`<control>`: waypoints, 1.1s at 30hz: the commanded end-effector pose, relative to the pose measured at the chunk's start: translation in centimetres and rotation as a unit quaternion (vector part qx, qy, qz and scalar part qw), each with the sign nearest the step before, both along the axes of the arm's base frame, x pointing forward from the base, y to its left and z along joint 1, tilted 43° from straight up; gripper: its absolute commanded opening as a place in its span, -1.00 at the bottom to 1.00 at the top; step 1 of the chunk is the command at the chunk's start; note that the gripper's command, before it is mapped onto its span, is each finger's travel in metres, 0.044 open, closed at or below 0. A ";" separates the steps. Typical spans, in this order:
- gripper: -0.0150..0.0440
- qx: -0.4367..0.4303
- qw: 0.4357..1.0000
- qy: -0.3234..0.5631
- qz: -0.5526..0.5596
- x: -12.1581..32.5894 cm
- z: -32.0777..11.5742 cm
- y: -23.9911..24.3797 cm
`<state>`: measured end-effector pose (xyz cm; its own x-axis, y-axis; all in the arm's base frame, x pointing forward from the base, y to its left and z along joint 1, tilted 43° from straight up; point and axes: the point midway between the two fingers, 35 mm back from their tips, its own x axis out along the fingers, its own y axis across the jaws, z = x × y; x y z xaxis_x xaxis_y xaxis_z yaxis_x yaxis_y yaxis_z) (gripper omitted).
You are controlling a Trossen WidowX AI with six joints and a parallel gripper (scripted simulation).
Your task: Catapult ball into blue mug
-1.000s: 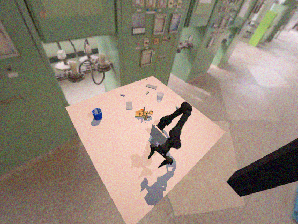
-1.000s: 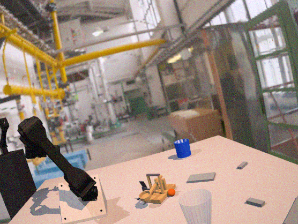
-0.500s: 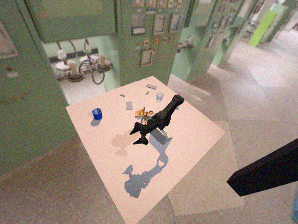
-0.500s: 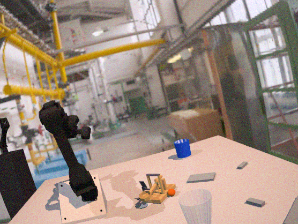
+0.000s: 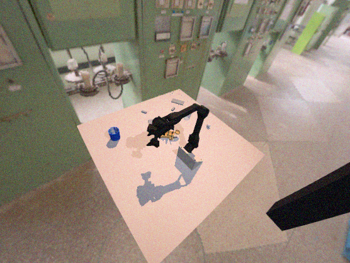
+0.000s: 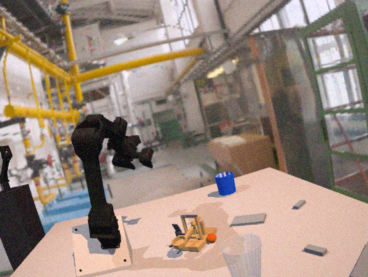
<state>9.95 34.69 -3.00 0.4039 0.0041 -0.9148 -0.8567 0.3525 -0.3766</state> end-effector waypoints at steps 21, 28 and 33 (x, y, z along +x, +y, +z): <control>1.00 -0.305 0.936 0.074 -0.156 18.7 8.4 -21.7; 1.00 -0.321 0.929 0.089 -0.161 19.1 9.1 -23.2; 1.00 -0.321 0.929 0.088 -0.161 19.6 6.3 -26.0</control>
